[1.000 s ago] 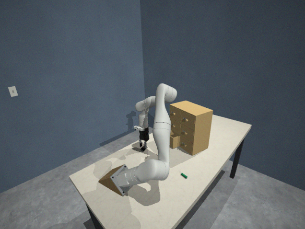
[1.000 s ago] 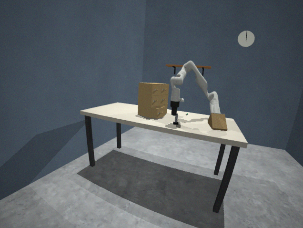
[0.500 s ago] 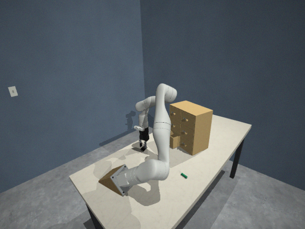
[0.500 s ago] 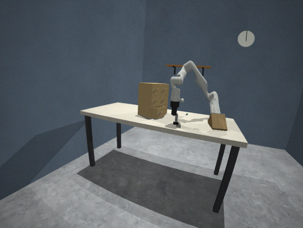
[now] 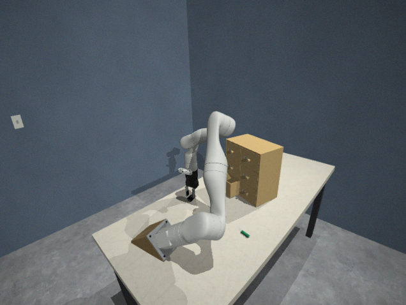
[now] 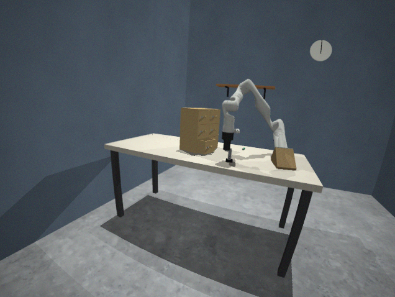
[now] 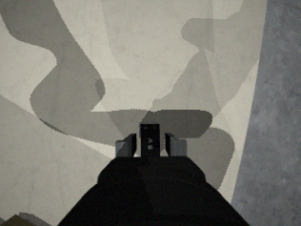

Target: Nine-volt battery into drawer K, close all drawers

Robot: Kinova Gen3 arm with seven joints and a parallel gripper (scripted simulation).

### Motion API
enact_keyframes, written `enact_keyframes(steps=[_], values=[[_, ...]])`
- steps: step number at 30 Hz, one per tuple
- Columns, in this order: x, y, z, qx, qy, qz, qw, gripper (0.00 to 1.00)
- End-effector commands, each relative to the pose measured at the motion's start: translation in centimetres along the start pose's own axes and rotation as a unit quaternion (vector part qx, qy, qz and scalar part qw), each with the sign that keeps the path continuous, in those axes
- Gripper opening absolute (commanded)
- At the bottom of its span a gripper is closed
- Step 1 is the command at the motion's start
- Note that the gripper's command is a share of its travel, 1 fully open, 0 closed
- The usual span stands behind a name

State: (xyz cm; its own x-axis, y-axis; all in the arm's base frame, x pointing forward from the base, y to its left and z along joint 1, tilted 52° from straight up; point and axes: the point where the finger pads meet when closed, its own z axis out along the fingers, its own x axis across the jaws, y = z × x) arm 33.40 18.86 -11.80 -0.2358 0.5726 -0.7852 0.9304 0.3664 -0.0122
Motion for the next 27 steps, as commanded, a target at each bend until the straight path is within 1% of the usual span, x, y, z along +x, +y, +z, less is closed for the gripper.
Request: enact_keyframes(steps=[1,6,9,27], values=[[0.0,-0.1,0.5,0.001,-0.001,0.0,1.0,0.81],[0.0,-0.1,1.7,0.001,-0.001,0.0,1.0,0.81],[0.0,-0.1,2.0,0.001,-0.001,0.0,1.0,0.81],[0.0,-0.1,2.0,0.001,-0.001,0.0,1.0,0.81]])
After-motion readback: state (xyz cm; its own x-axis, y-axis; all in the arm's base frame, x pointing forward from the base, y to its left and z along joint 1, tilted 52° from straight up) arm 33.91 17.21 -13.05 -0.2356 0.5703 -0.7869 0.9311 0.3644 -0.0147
